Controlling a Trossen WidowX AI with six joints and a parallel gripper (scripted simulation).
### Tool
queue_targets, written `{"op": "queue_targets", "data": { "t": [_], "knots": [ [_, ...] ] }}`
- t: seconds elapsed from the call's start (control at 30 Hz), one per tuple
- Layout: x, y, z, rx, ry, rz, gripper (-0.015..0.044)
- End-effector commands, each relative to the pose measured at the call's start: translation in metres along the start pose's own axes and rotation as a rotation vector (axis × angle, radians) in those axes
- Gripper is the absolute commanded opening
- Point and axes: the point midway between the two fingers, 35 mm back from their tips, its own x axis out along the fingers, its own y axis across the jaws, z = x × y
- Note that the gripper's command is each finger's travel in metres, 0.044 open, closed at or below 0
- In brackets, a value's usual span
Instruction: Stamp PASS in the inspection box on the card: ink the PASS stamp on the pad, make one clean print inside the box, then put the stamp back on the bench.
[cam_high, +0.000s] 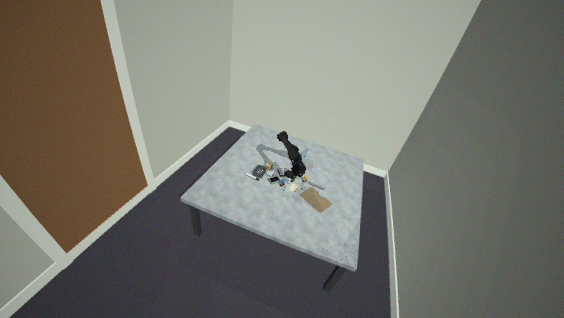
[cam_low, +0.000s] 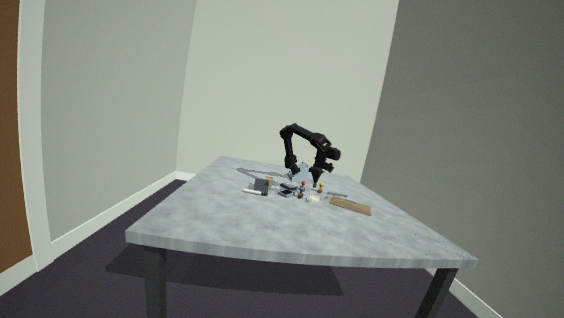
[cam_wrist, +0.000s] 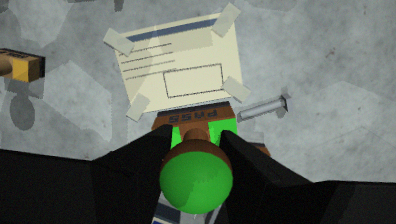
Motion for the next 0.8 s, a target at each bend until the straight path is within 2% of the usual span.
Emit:
{"op": "queue_targets", "data": {
  "t": [0.0, 0.77],
  "knots": [
    [-0.002, -0.009, -0.020, 0.003, 0.000, 0.006, 0.0000],
    [-0.006, -0.026, -0.135, 0.001, 0.001, 0.007, 0.0000]
  ]
}}
